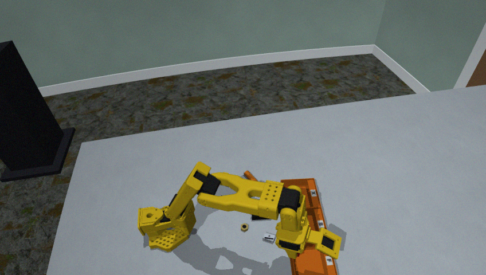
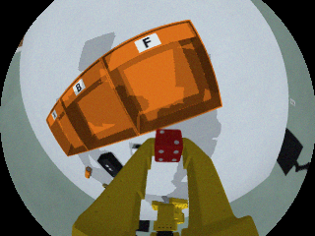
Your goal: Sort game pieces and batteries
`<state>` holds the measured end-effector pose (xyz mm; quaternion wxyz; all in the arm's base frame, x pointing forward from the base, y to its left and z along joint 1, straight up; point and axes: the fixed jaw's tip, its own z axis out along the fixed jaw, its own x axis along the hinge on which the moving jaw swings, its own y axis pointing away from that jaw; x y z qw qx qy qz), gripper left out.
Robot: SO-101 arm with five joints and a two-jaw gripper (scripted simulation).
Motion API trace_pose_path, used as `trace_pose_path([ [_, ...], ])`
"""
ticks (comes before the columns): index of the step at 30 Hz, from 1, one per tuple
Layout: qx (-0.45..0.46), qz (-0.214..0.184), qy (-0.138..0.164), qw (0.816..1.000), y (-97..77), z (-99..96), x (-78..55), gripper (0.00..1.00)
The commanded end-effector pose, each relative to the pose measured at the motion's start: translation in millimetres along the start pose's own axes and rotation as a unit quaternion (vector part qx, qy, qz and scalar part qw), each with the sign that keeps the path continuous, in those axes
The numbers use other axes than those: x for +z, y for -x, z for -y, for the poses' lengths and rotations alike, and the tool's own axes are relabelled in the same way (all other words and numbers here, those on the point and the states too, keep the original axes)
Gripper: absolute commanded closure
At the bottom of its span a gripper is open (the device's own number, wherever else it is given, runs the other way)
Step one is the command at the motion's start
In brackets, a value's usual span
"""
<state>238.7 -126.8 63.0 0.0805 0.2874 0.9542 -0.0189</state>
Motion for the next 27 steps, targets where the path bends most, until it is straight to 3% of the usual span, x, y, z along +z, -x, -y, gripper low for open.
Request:
trace_pose_path([
  [1, 0.001, 0.024, 0.001, 1.0, 7.0, 2.1, -10.3, 1.0],
  [9, -0.001, 0.027, 0.001, 1.0, 9.3, 2.0, -10.2, 1.0],
  [27, -0.028, 0.068, 0.002, 0.997, 34.3, 0.6, -6.4, 1.0],
])
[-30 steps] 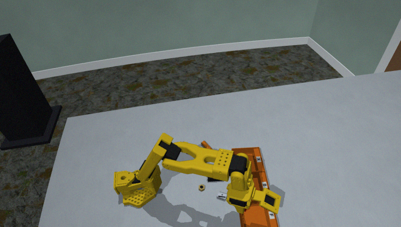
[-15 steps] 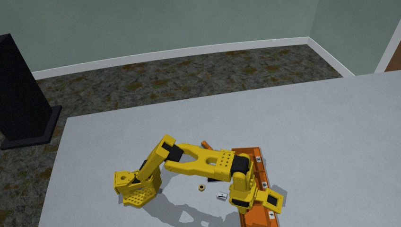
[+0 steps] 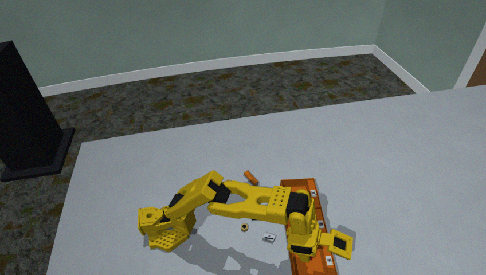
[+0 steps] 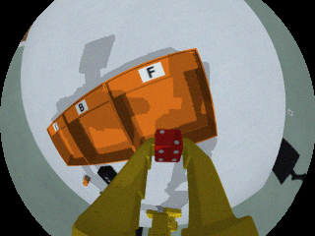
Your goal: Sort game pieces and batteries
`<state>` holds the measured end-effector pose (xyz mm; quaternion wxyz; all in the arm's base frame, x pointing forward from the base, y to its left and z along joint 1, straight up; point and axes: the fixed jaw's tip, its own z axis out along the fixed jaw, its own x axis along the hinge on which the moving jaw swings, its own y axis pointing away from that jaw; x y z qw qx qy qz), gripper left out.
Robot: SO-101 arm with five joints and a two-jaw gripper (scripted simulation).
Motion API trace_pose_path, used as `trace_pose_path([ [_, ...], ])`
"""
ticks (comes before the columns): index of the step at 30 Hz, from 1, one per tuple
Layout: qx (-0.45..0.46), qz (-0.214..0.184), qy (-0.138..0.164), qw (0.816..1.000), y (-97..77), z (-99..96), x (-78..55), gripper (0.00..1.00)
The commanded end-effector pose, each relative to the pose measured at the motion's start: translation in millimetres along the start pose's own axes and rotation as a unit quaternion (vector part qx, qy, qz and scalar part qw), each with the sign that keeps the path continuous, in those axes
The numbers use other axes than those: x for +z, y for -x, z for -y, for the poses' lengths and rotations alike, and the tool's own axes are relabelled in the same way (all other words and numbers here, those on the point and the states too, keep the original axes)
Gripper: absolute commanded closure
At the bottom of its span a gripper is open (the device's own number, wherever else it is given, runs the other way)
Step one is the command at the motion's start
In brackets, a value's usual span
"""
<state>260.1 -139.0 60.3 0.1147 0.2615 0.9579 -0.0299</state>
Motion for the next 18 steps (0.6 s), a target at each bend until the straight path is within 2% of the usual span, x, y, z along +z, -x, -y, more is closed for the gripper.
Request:
trace_pose_path([
  [1, -0.003, 0.033, 0.0, 0.999, 12.2, 2.6, -12.1, 1.0],
  [18, -0.006, 0.038, -0.001, 0.999, 14.1, 2.6, -11.3, 1.0],
])
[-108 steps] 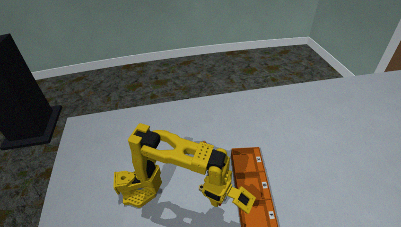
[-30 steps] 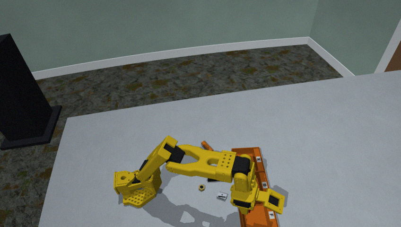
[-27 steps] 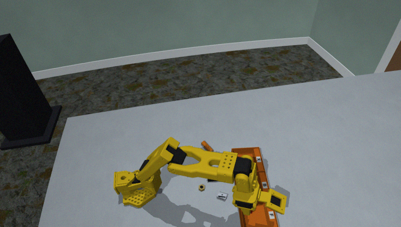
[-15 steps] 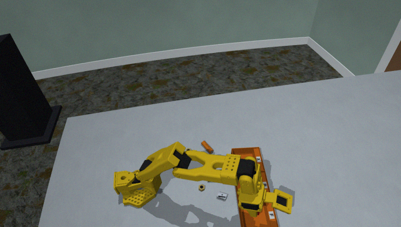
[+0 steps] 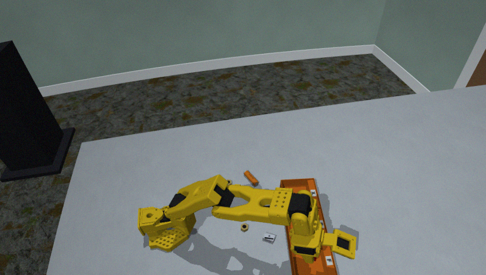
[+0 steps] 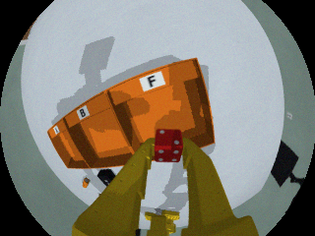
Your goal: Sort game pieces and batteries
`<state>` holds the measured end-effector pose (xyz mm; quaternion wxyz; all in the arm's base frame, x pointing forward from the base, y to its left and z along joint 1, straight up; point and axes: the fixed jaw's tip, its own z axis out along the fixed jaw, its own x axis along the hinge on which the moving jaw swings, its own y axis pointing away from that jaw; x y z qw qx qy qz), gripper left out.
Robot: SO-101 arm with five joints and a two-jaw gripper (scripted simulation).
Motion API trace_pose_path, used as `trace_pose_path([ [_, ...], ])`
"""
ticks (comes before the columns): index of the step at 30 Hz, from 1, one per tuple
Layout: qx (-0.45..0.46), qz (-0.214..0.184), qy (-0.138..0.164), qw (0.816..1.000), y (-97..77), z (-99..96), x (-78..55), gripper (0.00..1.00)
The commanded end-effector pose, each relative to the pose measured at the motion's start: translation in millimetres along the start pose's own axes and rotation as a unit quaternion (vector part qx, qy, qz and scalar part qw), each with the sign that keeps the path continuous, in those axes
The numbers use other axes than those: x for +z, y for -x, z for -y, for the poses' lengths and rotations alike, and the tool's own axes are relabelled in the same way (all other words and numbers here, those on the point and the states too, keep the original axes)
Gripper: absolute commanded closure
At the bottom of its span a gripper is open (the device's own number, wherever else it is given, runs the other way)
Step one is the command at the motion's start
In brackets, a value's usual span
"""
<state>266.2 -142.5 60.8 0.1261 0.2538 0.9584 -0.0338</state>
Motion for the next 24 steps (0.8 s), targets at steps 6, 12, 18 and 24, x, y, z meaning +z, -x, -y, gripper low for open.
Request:
trace_pose_path([
  [6, 0.002, 0.026, -0.001, 1.0, 7.3, 2.9, -12.3, 1.0],
  [12, 0.002, 0.057, -0.001, 0.998, 16.1, 2.9, -20.1, 1.0],
  [18, 0.002, 0.057, -0.001, 0.998, 16.1, 2.9, -20.1, 1.0],
  [24, 0.002, 0.057, -0.001, 0.998, 16.1, 2.9, -20.1, 1.0],
])
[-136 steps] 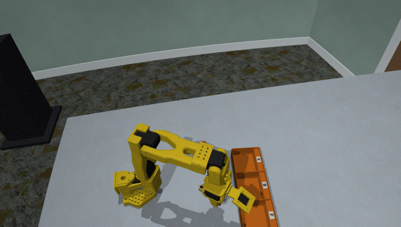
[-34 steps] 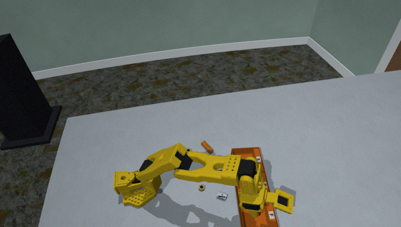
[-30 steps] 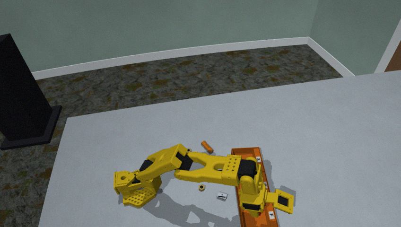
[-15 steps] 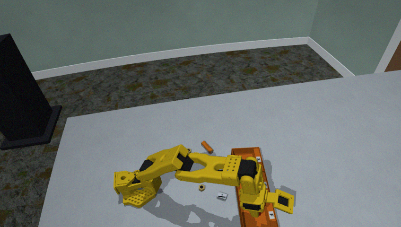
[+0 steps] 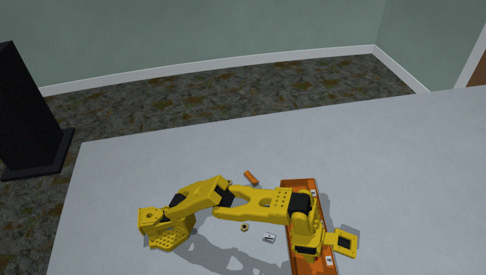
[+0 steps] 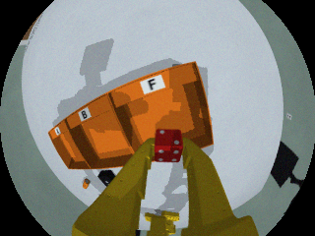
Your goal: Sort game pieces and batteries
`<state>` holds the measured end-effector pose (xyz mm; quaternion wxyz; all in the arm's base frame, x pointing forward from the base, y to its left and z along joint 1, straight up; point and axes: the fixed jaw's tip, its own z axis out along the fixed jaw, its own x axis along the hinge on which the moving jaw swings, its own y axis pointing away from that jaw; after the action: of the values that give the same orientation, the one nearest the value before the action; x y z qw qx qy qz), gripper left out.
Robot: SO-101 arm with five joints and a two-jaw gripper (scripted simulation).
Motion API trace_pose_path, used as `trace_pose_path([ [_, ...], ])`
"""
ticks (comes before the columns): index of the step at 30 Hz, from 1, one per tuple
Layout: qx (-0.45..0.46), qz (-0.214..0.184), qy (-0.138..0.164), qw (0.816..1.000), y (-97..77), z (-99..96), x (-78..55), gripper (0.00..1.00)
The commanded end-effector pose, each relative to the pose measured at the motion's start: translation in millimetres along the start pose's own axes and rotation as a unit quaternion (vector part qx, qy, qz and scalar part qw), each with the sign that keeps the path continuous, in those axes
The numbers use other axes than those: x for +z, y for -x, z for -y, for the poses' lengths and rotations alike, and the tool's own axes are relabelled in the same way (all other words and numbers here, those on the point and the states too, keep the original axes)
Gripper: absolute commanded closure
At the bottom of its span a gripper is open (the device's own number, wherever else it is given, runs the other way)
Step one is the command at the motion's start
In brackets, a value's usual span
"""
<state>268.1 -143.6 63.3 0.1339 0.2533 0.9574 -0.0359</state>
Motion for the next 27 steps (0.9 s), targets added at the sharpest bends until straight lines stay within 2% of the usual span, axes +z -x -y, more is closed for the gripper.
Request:
trace_pose_path([
  [1, 0.002, 0.048, -0.001, 0.999, 13.7, 2.9, -18.1, 1.0],
  [9, 0.002, 0.043, -0.001, 0.999, 12.2, 2.9, -16.6, 1.0],
  [17, 0.002, 0.018, -0.001, 1.0, 5.1, 2.9, -9.7, 1.0],
  [27, 0.002, 0.009, -0.001, 1.0, 3.2, 2.9, -3.1, 1.0],
])
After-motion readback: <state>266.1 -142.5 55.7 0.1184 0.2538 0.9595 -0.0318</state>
